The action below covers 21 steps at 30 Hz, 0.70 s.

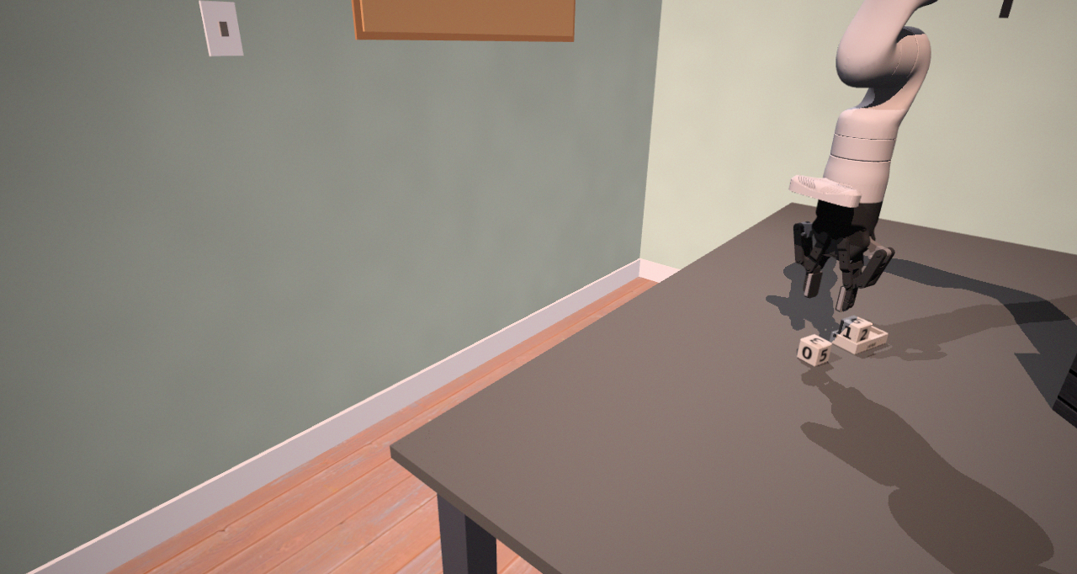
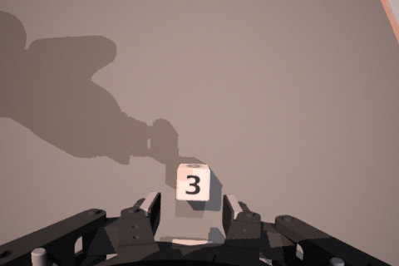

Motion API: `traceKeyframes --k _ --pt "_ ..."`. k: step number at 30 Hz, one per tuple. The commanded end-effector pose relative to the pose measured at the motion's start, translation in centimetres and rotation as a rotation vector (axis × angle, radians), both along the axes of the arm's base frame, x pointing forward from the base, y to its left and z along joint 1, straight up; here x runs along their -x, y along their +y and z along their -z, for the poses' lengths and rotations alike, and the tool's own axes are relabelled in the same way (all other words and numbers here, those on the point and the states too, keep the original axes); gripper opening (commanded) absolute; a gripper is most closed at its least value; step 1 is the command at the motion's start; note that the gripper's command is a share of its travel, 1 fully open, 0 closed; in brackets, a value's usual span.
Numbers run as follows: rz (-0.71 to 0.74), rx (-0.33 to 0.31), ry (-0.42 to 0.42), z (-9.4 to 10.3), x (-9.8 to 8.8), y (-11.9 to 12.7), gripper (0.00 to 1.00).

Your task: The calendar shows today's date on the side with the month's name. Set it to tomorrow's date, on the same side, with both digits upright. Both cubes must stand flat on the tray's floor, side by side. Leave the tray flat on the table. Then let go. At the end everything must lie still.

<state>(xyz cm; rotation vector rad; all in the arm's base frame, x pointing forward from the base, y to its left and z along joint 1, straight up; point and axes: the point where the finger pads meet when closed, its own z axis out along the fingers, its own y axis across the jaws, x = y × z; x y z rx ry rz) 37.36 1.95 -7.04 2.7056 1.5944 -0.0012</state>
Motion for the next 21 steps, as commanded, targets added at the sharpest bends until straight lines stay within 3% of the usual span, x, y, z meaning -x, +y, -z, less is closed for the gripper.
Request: traceKeyframes --k 1,21 --pt "0.0 0.0 -0.001 0.0 -0.1 0.0 0.48" --pt "0.0 0.0 -0.001 1.1 -0.1 0.0 0.48"
